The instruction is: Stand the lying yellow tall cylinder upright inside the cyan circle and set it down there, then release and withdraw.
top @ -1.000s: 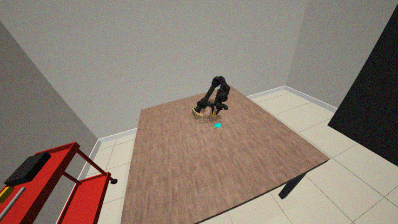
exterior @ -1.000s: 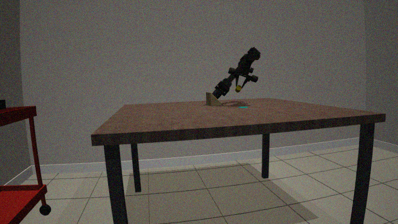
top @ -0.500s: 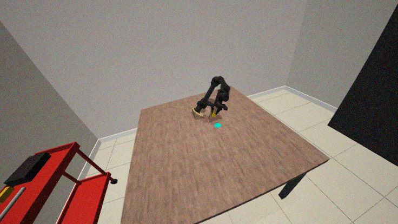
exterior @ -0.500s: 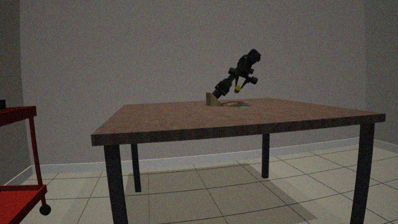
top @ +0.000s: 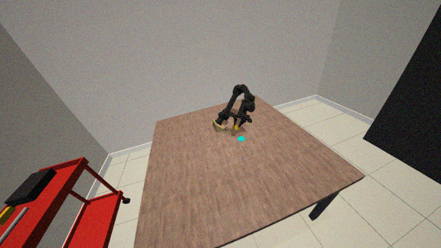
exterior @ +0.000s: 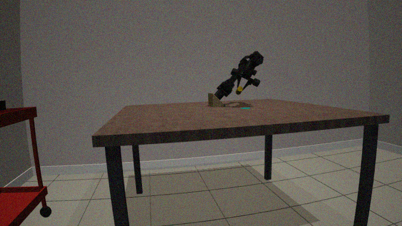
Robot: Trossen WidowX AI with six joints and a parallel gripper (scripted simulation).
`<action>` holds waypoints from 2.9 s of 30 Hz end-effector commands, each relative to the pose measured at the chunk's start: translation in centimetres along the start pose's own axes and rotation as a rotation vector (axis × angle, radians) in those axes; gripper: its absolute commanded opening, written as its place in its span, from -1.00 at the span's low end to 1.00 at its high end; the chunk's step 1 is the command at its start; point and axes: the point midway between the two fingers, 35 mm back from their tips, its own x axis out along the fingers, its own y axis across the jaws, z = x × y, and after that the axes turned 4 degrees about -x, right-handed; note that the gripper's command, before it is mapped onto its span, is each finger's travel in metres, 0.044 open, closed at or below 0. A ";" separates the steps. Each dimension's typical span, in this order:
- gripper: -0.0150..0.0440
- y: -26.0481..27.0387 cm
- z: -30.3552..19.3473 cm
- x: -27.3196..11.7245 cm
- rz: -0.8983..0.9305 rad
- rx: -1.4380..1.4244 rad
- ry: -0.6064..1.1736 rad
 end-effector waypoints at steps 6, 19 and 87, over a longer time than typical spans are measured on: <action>-0.14 -0.1 -0.2 0.2 -0.036 0.005 -0.043; -0.14 -0.2 -0.2 0.3 -0.075 0.010 -0.113; -0.14 0.1 0.2 -0.4 -0.139 0.103 -0.536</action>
